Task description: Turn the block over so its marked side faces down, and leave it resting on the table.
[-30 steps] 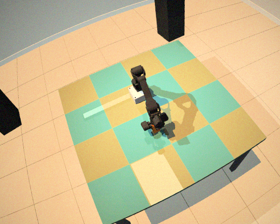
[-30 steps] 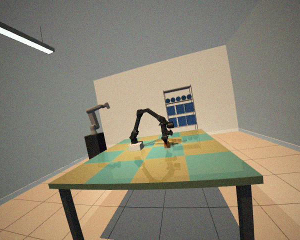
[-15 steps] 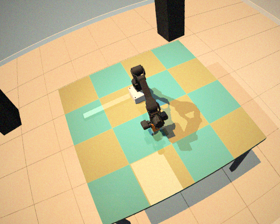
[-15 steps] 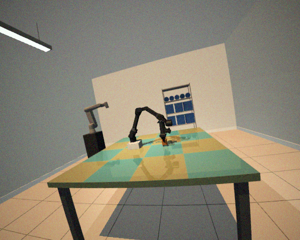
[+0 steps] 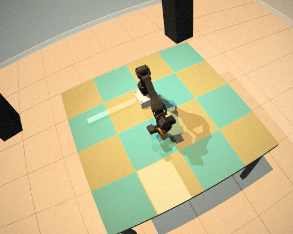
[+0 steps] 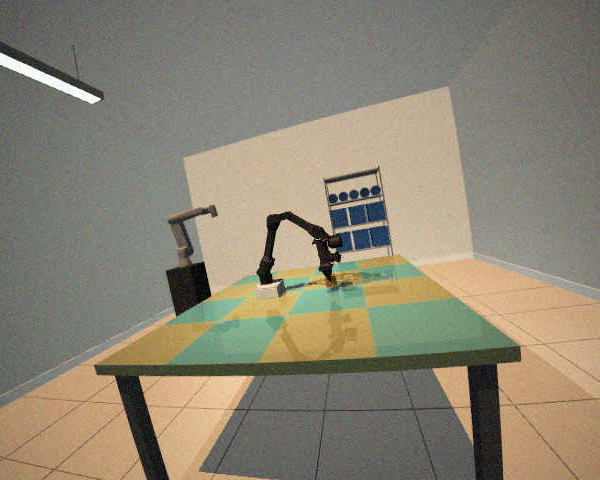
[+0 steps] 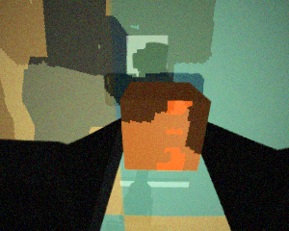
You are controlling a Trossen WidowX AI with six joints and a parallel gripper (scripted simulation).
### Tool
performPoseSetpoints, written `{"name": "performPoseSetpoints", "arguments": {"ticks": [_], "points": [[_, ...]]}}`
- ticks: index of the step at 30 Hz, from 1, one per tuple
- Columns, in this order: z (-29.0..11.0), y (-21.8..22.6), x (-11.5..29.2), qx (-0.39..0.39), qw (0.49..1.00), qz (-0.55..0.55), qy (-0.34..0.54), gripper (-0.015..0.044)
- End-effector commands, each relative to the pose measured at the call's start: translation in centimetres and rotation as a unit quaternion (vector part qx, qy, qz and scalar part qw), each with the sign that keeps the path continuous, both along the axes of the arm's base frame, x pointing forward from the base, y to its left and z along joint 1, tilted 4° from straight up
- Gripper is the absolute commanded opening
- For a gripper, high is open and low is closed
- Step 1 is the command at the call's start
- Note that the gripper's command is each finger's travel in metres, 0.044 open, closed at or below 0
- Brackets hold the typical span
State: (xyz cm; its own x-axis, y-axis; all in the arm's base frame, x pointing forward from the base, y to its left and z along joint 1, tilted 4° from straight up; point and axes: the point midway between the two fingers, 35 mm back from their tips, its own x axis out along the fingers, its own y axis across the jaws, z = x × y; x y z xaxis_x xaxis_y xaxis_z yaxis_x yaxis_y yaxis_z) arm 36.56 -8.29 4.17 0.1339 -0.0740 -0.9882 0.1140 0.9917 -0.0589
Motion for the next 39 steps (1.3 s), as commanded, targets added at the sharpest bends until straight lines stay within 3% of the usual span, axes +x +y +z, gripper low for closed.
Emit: {"name": "performPoseSetpoints", "arguments": {"ticks": [1, 30, 39], "points": [[-0.1, 0.0, 0.0, -0.001, 1.000, 0.003, -0.031, 0.0000], [-0.3, 0.1, -0.7, -0.024, 0.976, 0.016, -0.215, 0.0000], [-2.1, -0.2, 0.4, -0.029, 0.961, 0.017, -0.275, 0.0000]]}}
